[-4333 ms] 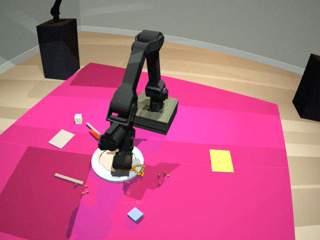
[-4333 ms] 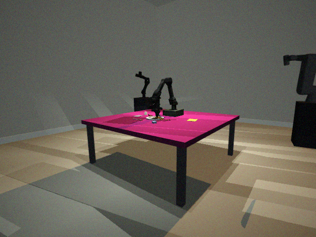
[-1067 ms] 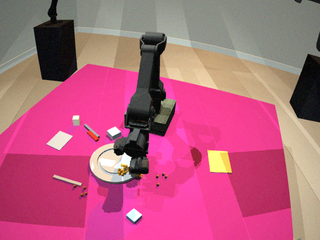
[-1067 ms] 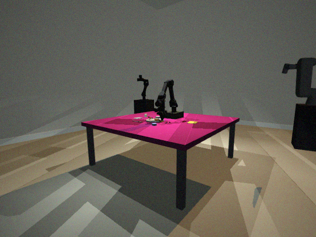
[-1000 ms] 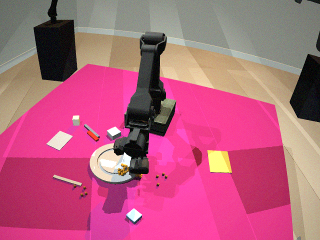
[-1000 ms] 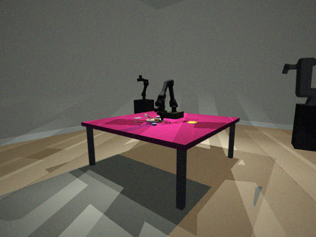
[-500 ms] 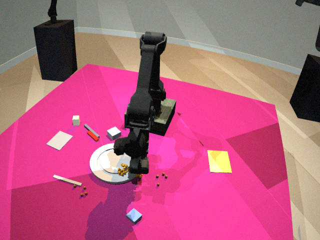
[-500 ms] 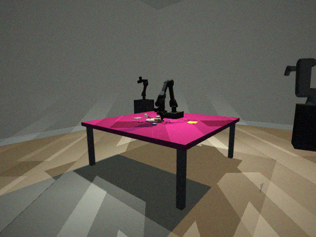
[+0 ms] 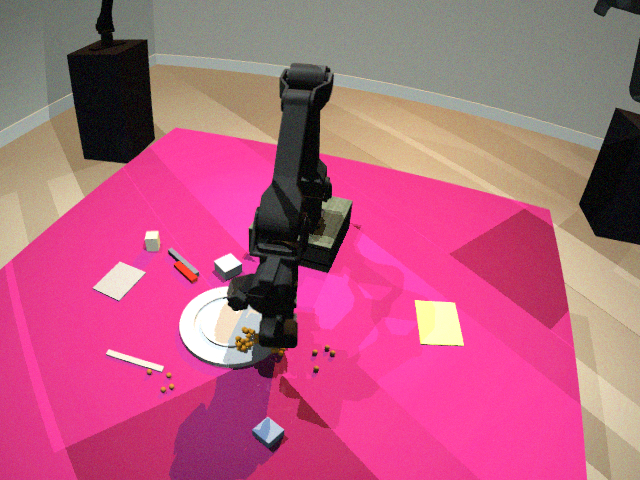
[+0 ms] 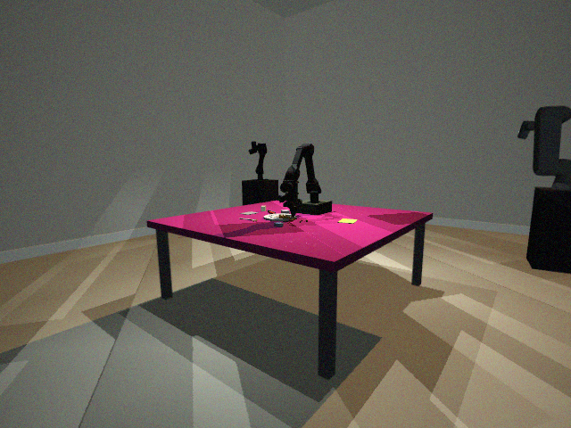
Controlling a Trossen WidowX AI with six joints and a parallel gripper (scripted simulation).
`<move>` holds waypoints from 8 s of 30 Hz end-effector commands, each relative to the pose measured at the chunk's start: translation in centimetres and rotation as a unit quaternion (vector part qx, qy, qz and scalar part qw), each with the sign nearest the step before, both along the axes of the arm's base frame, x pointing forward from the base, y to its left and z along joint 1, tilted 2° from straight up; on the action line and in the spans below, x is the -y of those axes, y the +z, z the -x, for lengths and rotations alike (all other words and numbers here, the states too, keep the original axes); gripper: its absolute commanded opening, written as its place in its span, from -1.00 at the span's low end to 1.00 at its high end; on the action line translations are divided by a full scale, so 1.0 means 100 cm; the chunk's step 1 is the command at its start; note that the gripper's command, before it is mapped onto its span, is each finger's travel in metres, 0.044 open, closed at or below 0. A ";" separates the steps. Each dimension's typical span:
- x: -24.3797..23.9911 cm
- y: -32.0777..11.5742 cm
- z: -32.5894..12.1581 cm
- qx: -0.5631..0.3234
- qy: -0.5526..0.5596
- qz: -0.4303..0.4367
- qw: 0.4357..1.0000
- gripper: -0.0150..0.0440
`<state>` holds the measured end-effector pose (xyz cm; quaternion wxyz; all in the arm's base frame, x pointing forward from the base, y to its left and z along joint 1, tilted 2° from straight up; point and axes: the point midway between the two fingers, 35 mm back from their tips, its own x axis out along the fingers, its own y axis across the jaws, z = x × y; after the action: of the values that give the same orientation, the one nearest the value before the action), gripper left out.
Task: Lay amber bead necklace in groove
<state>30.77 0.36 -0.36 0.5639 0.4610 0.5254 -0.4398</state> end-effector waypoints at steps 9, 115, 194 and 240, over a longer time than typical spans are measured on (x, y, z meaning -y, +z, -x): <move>0.000 0.008 0.000 0.000 -0.001 0.000 1.000 -0.49; 0.039 0.030 0.002 -0.005 0.381 0.026 0.924 0.20; -0.002 0.002 -0.027 -0.009 0.913 0.056 0.404 -0.49; -0.002 0.009 -0.027 -0.011 0.914 0.058 0.401 -0.49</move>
<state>33.36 0.61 0.02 0.6490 -0.3288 0.6148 0.3043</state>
